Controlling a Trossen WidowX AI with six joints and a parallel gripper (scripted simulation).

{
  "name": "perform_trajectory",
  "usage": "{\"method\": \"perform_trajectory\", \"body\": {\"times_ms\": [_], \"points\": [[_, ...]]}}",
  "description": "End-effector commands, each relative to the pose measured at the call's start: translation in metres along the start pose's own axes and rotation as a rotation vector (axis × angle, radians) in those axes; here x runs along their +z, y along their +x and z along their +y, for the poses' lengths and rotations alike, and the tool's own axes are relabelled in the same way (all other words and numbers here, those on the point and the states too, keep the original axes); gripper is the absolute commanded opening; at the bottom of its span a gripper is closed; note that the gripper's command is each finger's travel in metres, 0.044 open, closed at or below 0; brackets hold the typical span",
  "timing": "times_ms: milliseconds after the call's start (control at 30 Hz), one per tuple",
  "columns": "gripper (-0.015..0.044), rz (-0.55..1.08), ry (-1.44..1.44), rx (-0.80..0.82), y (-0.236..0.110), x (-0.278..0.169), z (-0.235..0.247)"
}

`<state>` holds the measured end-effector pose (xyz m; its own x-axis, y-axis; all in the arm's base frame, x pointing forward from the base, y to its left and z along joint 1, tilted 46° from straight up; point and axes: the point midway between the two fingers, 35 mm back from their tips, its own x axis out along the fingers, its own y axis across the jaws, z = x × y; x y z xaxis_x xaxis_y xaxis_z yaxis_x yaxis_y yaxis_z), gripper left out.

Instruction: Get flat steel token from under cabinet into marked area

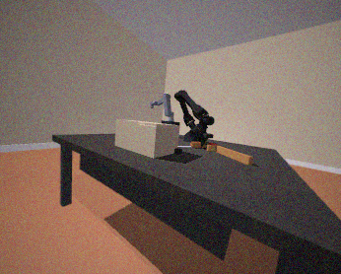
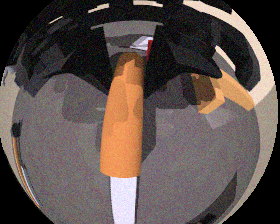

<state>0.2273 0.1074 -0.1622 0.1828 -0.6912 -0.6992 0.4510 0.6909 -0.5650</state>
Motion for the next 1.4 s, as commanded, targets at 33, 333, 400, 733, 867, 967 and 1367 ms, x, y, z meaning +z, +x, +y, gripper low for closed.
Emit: {"method": "perform_trajectory", "body": {"times_ms": [33,333,400,733,867,967,1367], "points": [[0.0,-0.004,-0.026,0.002,-0.0005,-0.0009,0.003],[0.0,-0.004,-0.098,0.002,-0.0005,-0.001,0.0032],[0.0,-0.004,-0.114,0.002,-0.0005,-0.0011,0.0032],[0.0,-0.004,-0.193,0.001,-0.0005,-0.0012,0.0035],[0.0,-0.004,-0.225,0.001,-0.0005,-0.0012,0.0037],[0.0,-0.004,-0.249,0.001,-0.0005,-0.0013,0.0039],[0.0157,-0.001,-0.271,0.0,0.0,-0.0018,0.0029]]}}
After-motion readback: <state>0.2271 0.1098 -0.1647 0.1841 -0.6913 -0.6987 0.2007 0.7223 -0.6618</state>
